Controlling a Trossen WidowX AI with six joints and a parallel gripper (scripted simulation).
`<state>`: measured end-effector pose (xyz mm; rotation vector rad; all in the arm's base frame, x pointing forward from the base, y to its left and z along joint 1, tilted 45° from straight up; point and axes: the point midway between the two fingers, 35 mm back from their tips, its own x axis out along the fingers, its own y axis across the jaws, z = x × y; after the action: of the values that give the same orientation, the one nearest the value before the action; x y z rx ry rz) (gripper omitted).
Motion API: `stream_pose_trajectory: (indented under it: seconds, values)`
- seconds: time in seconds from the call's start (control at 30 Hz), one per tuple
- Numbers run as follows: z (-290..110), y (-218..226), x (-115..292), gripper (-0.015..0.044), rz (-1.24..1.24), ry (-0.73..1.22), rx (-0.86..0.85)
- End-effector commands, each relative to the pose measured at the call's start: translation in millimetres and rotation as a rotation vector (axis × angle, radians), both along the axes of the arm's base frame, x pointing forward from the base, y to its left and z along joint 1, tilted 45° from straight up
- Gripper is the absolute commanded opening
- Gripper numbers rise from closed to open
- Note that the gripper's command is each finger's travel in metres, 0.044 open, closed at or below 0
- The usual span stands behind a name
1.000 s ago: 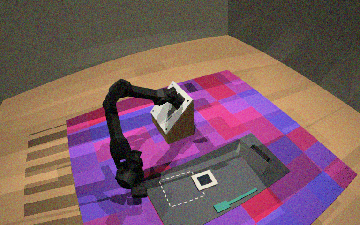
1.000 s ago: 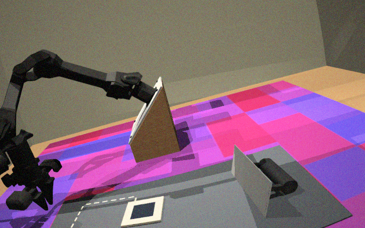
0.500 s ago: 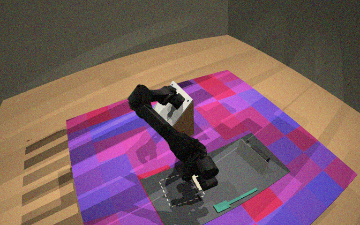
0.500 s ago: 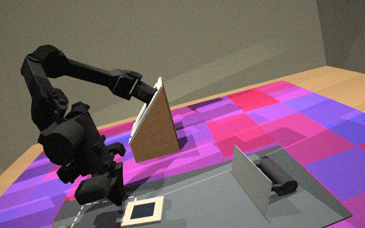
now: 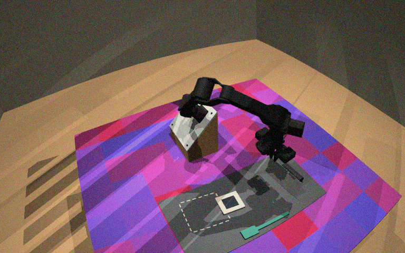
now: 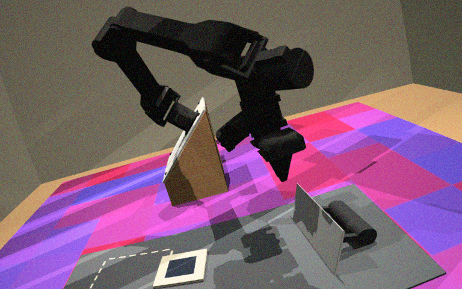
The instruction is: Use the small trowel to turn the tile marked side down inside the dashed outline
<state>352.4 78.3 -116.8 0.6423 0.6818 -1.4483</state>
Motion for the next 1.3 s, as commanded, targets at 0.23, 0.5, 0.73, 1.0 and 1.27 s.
stream_pose_trajectory:
  seconds: [0.23,0.5,0.73,1.0,1.27]
  values:
    - [-26.2,30.5,-31.4,0.0100,0.021,0.009,-0.050]
    - [-27.5,30.6,-32.8,0.0100,0.031,0.019,-0.050]
    - [-34.5,26.2,-30.8,0.0100,0.028,0.016,-0.050]
    - [-44.6,19.0,-27.6,0.0100,0.023,0.012,-0.050]
    - [-50.3,14.1,-26.0,0.0100,0.020,0.009,-0.050]
